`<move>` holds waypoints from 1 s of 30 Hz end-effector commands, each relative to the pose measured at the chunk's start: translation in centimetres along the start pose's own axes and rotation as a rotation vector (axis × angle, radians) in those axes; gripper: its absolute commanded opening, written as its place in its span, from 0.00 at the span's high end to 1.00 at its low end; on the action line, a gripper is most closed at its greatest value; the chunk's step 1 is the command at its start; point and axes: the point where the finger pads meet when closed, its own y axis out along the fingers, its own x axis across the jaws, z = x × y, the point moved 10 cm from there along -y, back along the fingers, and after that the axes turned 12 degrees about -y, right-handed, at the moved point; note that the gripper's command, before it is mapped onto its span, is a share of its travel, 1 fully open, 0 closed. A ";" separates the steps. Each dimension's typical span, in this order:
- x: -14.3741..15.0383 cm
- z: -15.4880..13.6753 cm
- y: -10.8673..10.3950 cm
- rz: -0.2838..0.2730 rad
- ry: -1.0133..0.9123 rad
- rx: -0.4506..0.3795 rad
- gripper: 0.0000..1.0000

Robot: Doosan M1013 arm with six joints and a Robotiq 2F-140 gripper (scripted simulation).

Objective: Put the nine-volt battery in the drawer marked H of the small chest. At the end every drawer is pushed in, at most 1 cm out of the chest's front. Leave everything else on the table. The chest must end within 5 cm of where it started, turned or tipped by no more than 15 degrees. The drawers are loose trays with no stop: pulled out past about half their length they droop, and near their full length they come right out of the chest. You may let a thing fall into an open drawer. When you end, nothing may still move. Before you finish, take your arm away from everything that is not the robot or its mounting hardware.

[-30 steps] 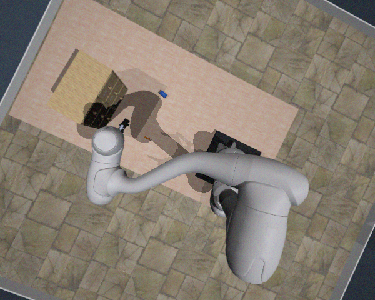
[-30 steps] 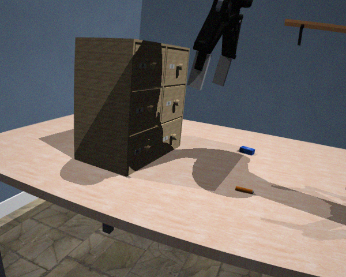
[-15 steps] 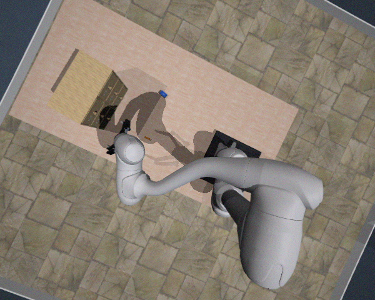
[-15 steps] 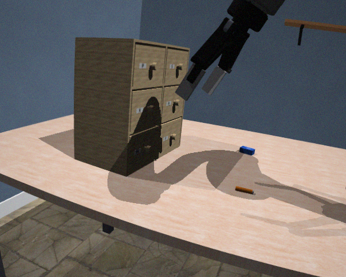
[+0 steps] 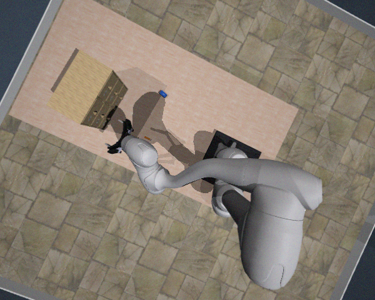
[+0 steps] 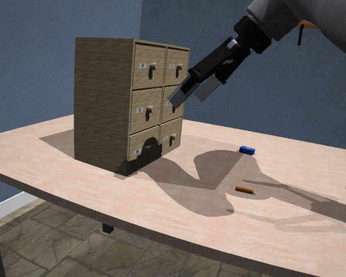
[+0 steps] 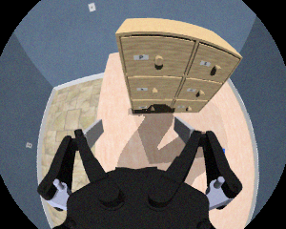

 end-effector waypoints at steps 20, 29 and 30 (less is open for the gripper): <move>-0.5 -2.1 2.6 -0.086 0.002 0.239 0.00; -0.7 -3.0 4.0 -0.106 0.001 0.342 0.00; -0.7 -3.2 4.3 -0.113 0.000 0.362 0.00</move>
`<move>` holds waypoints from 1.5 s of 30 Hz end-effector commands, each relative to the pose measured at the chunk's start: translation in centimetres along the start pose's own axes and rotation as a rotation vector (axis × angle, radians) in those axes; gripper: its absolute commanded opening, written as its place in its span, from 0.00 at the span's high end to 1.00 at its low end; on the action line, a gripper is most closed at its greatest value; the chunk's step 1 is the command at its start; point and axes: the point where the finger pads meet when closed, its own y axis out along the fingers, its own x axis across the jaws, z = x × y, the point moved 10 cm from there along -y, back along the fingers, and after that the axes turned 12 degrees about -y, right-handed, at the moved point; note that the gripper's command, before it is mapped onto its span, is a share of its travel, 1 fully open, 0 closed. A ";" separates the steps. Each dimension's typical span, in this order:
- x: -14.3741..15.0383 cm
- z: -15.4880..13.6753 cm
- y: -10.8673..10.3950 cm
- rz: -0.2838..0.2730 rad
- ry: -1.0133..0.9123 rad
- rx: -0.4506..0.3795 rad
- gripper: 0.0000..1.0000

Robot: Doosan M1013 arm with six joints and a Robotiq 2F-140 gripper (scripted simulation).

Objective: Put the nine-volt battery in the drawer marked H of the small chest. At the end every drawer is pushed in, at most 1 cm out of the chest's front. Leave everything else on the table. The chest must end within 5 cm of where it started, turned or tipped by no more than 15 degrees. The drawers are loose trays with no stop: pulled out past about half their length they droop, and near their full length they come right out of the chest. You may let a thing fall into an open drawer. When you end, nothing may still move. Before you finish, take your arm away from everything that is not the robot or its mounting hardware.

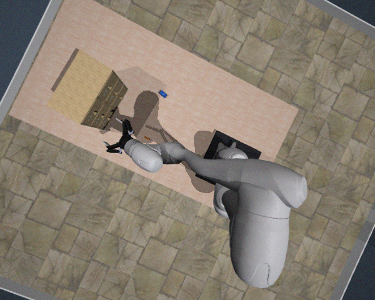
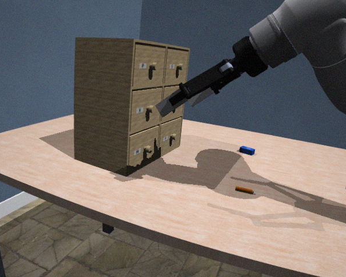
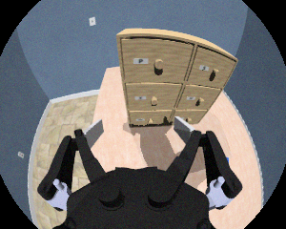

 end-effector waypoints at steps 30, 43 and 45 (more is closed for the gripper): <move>-0.9 -5.2 5.2 -0.089 0.017 0.496 0.00; -0.9 -5.3 5.4 -0.091 0.018 0.506 0.00; -1.0 -5.4 5.4 -0.091 0.018 0.506 0.00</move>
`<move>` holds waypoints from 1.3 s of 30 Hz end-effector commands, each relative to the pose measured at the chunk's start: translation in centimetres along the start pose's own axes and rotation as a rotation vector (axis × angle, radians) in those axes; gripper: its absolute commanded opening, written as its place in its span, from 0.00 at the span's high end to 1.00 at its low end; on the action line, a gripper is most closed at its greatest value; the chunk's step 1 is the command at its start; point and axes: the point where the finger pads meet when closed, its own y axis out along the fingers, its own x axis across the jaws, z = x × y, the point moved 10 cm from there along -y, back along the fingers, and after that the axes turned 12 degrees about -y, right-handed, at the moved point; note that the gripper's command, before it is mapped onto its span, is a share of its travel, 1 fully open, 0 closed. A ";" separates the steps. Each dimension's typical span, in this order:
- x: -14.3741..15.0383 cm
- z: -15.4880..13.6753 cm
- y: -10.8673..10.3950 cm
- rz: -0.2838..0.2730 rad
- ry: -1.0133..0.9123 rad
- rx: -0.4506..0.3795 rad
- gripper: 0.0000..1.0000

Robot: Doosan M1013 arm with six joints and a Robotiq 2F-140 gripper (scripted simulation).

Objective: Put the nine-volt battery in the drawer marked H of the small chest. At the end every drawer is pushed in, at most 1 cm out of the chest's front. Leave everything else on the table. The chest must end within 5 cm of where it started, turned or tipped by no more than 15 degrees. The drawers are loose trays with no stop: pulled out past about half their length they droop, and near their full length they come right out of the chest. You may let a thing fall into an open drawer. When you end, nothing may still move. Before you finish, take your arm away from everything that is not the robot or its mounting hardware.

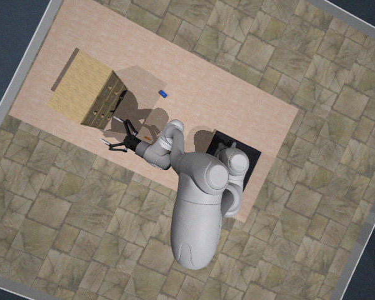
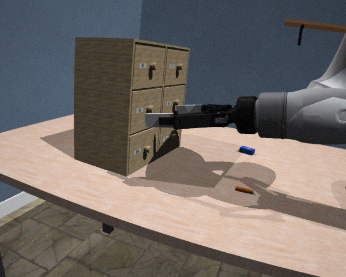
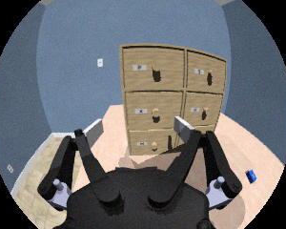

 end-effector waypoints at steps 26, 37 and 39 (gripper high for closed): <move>-1.8 -8.4 1.5 0.000 0.000 0.000 0.00; -1.9 -9.1 1.6 0.000 0.000 0.000 0.00; -1.9 -9.1 1.6 0.000 0.000 0.000 0.00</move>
